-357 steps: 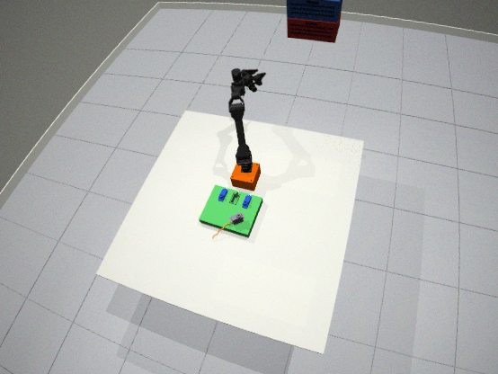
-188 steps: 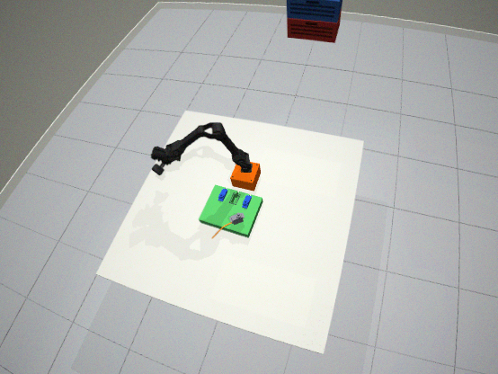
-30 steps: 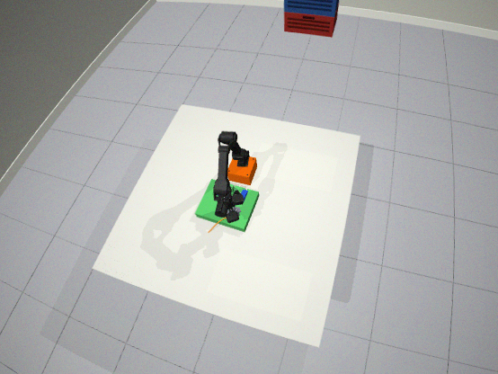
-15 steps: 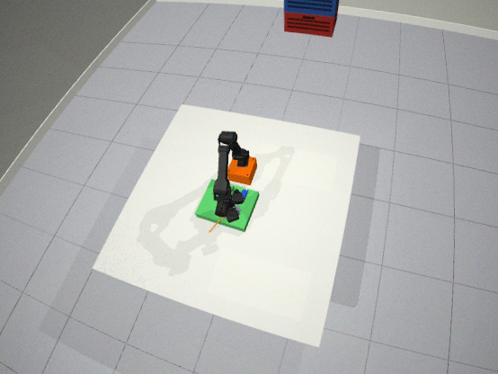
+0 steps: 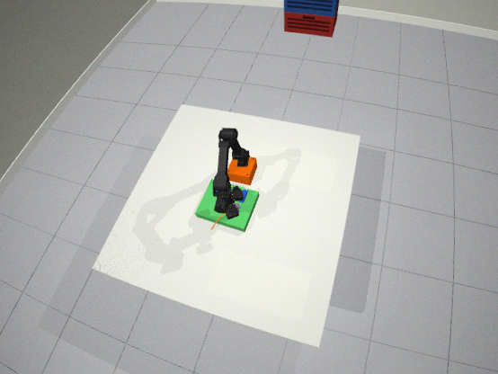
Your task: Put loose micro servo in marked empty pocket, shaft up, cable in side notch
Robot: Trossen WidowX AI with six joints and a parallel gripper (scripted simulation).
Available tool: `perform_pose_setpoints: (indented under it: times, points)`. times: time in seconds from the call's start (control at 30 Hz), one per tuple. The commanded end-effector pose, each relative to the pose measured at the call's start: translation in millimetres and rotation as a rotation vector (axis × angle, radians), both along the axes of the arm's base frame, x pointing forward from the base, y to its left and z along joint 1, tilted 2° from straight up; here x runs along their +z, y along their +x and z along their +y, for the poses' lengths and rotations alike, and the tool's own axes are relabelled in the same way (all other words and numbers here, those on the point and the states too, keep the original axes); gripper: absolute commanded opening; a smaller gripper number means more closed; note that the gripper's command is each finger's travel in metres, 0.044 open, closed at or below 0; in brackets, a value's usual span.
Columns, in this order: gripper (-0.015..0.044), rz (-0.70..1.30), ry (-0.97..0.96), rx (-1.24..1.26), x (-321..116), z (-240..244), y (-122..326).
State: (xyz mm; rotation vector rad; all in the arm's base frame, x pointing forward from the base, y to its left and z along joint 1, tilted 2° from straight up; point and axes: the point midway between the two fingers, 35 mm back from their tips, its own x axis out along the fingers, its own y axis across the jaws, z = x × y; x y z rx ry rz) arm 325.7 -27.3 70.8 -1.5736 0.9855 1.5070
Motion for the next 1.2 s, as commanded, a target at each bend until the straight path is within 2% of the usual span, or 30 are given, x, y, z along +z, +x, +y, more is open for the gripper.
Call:
perform_pose_setpoints:
  times: [0.0,0.37,0.9,1.17]
  points:
    - [0.0000,-0.005,0.003,0.001,2,2,-4]
    - [0.0000,-0.002,0.004,0.001,1,11,-30]
    - [0.0000,-0.001,-0.002,0.001,3,-47,-44]
    - [0.0000,-0.009,0.002,-0.185,3,-47,-44]
